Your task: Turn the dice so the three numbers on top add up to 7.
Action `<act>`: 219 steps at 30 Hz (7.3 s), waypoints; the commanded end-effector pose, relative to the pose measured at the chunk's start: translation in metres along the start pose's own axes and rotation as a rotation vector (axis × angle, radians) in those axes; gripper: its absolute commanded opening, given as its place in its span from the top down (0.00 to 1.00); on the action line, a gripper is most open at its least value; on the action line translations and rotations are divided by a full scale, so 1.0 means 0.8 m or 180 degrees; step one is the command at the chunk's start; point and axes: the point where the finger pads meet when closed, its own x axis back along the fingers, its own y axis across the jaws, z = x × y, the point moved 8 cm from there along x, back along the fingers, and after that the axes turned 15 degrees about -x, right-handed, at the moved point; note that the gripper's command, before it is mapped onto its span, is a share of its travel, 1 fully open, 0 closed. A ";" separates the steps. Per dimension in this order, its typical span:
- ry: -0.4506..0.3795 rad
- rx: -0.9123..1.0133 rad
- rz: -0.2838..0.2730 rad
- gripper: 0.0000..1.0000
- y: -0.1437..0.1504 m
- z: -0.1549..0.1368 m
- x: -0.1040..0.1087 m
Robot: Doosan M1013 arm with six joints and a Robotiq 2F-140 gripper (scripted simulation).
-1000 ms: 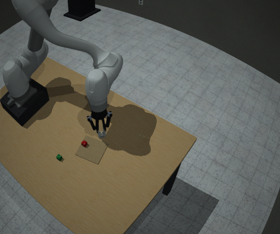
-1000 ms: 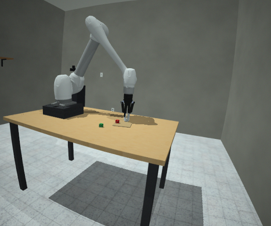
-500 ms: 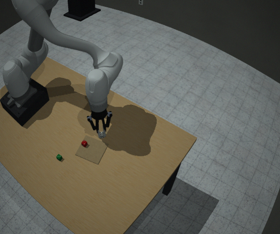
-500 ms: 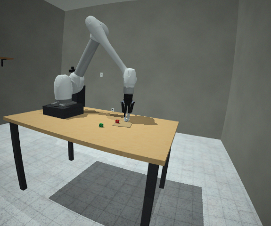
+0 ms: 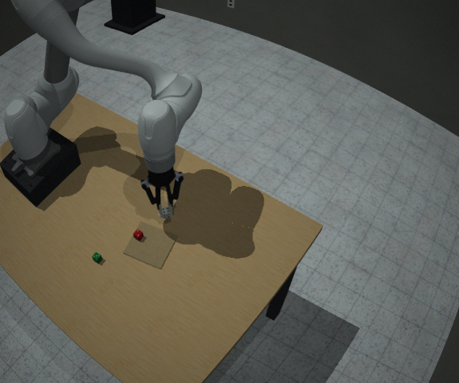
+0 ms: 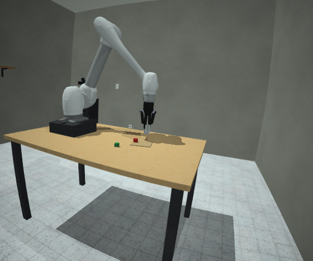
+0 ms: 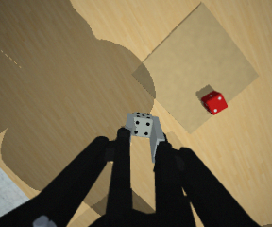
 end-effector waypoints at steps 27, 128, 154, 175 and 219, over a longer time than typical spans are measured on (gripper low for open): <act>-0.0007 -0.0929 -0.0009 0.87 -0.009 -0.010 0.058; -0.3453 -0.3262 0.1090 0.87 0.053 0.034 -0.108; -0.3453 -0.3262 0.1090 0.87 0.053 0.034 -0.111; -0.3453 -0.3262 0.1090 0.87 0.053 0.034 -0.111; -0.3453 -0.3262 0.1090 0.87 0.053 0.034 -0.118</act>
